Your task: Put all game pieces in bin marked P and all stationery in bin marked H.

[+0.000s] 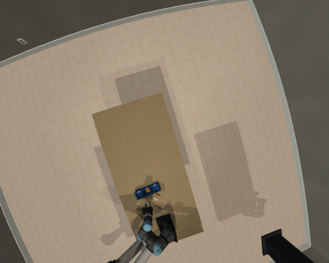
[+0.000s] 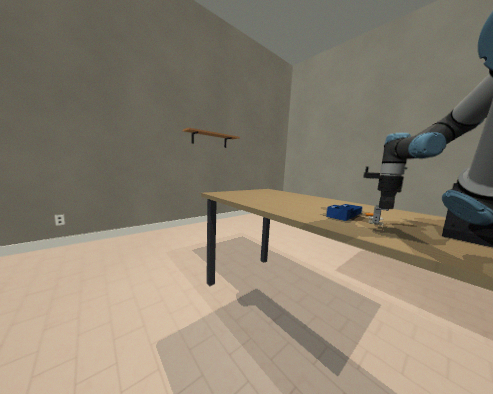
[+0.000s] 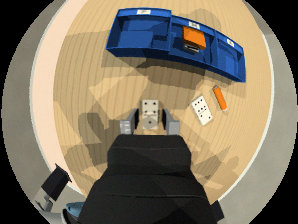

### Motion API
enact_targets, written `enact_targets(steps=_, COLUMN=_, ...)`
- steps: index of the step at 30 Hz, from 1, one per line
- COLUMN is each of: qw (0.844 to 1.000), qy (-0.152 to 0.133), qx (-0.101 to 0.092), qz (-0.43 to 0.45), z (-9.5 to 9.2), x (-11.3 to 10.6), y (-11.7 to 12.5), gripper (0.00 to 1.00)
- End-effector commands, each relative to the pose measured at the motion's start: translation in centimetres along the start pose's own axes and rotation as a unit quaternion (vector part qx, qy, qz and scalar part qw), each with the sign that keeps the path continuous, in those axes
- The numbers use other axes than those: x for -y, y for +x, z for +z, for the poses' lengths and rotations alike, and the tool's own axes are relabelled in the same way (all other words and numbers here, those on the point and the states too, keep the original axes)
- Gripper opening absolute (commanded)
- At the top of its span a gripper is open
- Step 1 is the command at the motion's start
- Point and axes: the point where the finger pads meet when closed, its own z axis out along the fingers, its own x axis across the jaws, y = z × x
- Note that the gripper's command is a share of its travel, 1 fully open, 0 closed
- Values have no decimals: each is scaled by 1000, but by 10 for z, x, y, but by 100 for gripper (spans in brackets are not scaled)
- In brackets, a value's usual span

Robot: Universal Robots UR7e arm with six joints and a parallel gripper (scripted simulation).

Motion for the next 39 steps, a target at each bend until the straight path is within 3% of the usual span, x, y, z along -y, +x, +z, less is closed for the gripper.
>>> enact_targets(steps=1, qw=1000, qy=0, qx=0, qz=0, z=5, x=0, y=0, gripper=79)
enact_targets(steps=15, qw=1000, qy=0, qx=0, qz=0, z=6, x=-1, y=-1, gripper=79)
enact_targets(steps=16, qw=1000, qy=0, qx=0, qz=0, z=6, x=-1, y=-1, gripper=49)
enact_targets(steps=39, qw=1000, qy=0, qx=0, qz=0, z=6, x=-1, y=-1, gripper=49)
